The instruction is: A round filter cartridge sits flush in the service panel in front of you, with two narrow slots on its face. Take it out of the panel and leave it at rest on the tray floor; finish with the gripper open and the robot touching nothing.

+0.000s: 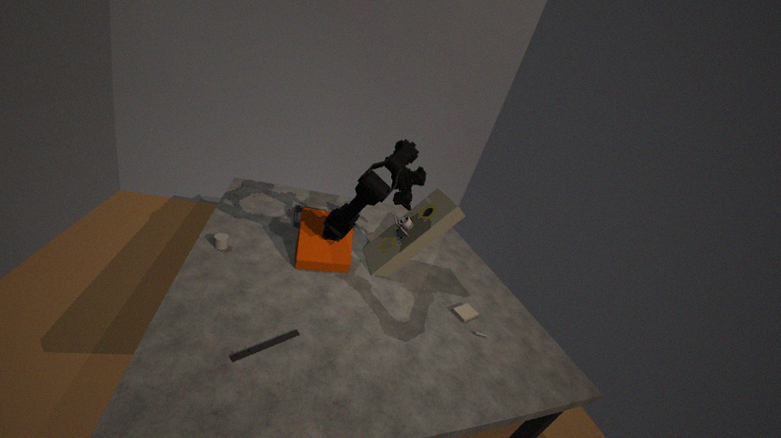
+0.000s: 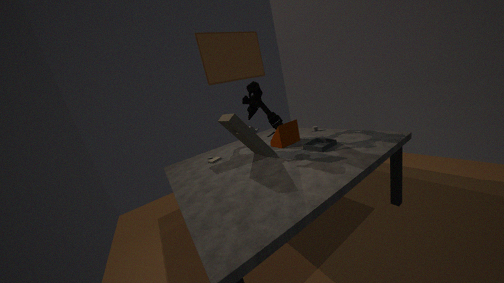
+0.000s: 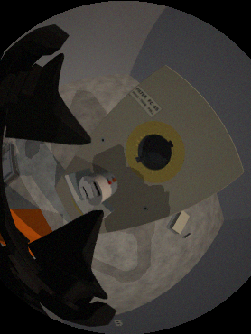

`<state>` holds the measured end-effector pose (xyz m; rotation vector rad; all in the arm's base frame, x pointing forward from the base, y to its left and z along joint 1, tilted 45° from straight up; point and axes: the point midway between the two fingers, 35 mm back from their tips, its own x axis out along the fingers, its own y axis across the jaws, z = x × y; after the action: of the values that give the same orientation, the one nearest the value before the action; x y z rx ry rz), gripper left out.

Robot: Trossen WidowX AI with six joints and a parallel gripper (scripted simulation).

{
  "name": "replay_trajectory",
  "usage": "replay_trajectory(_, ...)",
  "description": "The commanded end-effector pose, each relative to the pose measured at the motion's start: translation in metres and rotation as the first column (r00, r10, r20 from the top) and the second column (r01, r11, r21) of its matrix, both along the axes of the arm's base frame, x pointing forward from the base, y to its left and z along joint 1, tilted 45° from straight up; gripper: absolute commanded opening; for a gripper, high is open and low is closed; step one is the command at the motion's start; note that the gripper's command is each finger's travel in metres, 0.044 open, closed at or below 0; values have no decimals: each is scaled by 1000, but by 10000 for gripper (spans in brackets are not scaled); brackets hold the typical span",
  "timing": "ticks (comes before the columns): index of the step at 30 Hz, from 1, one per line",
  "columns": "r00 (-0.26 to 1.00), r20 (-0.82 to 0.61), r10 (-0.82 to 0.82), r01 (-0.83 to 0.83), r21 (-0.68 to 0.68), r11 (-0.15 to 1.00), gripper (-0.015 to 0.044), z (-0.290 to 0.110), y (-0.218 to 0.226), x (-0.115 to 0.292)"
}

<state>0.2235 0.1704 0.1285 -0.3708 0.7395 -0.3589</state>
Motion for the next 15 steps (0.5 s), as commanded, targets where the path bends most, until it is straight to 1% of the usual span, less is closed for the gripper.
replay_trajectory(1, 950, -292, 112, -194, -267, 944, 305, -23, -23, -10)
replay_trajectory(15, 949, -293, 114, -195, -265, 944, 305, -32, -30, -1)
